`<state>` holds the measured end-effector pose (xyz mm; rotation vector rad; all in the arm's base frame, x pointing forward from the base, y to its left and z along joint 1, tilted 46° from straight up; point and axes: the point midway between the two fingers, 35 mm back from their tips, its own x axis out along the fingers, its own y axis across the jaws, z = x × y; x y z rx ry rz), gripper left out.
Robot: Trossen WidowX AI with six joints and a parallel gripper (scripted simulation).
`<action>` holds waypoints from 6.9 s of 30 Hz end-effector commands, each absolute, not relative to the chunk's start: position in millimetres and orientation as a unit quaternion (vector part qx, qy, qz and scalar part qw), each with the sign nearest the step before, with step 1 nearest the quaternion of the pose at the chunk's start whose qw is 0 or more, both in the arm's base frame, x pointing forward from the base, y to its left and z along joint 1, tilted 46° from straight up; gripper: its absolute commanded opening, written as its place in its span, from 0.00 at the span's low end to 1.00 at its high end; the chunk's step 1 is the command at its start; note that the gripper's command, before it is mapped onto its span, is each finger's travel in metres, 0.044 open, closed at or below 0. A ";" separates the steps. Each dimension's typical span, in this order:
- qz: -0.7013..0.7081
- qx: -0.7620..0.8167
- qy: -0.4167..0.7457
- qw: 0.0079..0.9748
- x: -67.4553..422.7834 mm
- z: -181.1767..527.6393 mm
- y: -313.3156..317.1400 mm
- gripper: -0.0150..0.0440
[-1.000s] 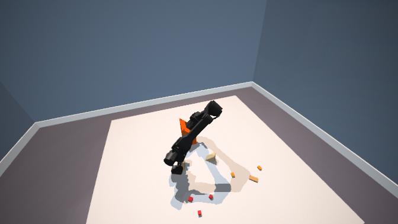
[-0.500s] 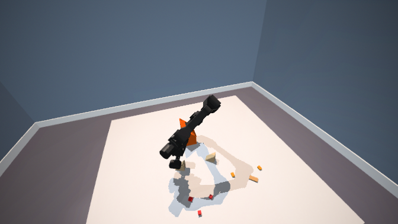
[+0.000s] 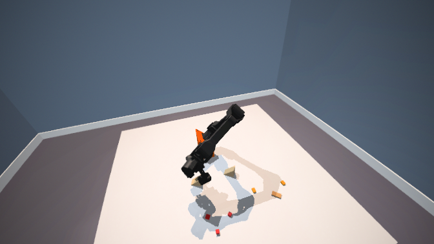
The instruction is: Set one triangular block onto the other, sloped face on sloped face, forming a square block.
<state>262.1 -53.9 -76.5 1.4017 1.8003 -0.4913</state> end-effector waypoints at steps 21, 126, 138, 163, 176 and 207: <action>0.481 -0.242 0.605 0.586 281.4 -23.2 -32.5 1.00; 0.535 -0.310 0.558 0.553 262.2 -114.3 -5.8 0.52; 0.535 -0.315 0.557 0.552 263.7 -110.9 -9.1 0.25; 0.593 -0.174 0.410 0.671 253.7 -114.9 -43.4 0.25; 0.613 -0.072 0.291 0.731 245.5 -125.5 -64.6 0.25; 0.620 0.054 0.146 0.769 234.9 -144.5 -83.1 0.79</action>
